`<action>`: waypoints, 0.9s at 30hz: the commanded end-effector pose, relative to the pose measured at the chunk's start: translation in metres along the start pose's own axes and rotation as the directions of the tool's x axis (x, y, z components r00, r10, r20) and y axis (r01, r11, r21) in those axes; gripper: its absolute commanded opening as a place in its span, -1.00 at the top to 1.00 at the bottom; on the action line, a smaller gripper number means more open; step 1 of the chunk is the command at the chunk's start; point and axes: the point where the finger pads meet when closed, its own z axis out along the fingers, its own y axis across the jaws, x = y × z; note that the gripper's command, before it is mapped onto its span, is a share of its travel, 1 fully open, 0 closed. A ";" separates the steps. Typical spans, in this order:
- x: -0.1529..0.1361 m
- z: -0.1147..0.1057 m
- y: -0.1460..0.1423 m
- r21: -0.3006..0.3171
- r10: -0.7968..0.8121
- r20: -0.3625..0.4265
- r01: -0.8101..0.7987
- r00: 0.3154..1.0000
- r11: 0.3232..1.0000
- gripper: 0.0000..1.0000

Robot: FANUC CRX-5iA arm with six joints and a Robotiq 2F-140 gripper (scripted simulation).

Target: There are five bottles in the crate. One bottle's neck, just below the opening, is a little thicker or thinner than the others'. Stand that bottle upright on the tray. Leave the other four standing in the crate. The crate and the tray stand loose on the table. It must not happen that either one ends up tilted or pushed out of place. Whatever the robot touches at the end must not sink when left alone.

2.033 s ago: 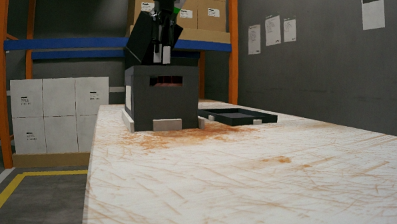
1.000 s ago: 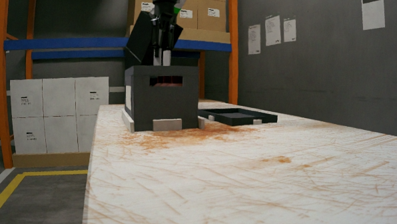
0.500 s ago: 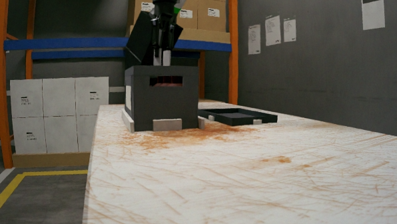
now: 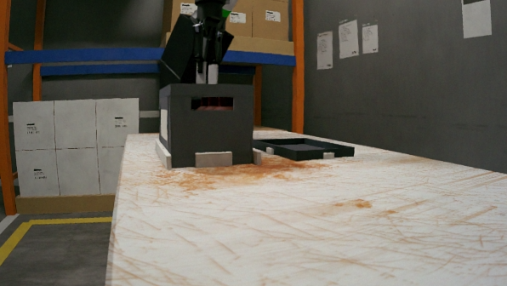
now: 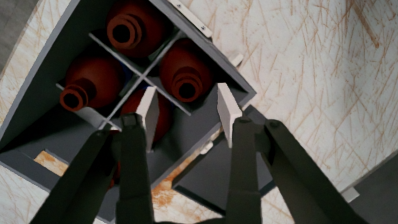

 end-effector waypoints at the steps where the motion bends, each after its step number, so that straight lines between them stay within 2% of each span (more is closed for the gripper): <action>1: 0.000 0.000 0.000 0.001 0.000 0.000 0.000 1.000 1.000 0.12; 27: 0.000 0.008 0.000 0.001 0.000 0.000 0.000 1.000 1.000 0.12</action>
